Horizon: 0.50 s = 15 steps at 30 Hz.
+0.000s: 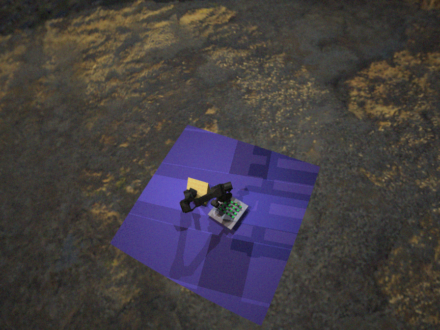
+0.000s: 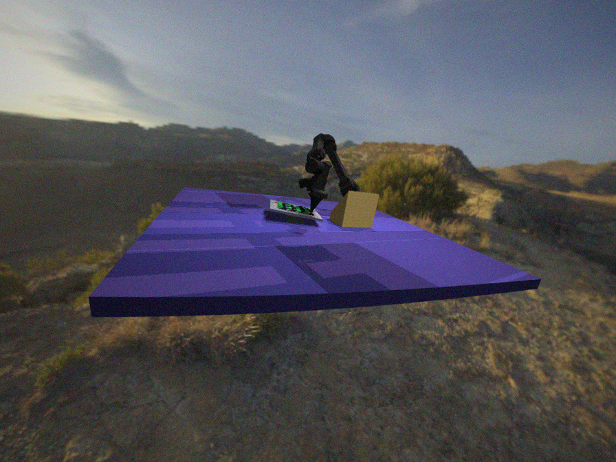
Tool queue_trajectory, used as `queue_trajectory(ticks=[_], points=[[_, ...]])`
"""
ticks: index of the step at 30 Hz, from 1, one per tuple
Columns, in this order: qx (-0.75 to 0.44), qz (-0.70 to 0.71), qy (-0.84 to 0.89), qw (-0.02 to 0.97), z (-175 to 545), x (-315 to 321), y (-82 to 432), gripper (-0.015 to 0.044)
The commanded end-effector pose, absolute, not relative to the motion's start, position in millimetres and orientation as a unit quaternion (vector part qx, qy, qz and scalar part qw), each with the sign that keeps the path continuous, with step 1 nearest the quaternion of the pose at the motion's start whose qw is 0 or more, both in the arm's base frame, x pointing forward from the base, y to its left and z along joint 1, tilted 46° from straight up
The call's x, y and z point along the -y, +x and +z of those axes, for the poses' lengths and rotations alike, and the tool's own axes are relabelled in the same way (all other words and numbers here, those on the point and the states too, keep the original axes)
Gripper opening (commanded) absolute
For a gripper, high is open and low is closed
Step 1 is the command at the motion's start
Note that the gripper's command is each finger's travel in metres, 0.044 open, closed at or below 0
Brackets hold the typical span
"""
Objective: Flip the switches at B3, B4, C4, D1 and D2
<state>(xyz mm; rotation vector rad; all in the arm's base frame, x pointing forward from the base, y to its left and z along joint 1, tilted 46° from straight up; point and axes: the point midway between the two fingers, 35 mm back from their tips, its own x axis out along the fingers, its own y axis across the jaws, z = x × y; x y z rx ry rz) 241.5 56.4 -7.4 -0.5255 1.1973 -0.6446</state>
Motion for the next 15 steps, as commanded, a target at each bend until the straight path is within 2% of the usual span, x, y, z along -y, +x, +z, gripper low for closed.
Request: queue_trajectory(ticks=[1,15], points=[[-0.546,-0.294,-0.242,0.746,-7.8,-55.9,242.0,0.0],[-0.546,-0.294,-0.242,0.746,-9.0,-54.6,242.4,0.0]])
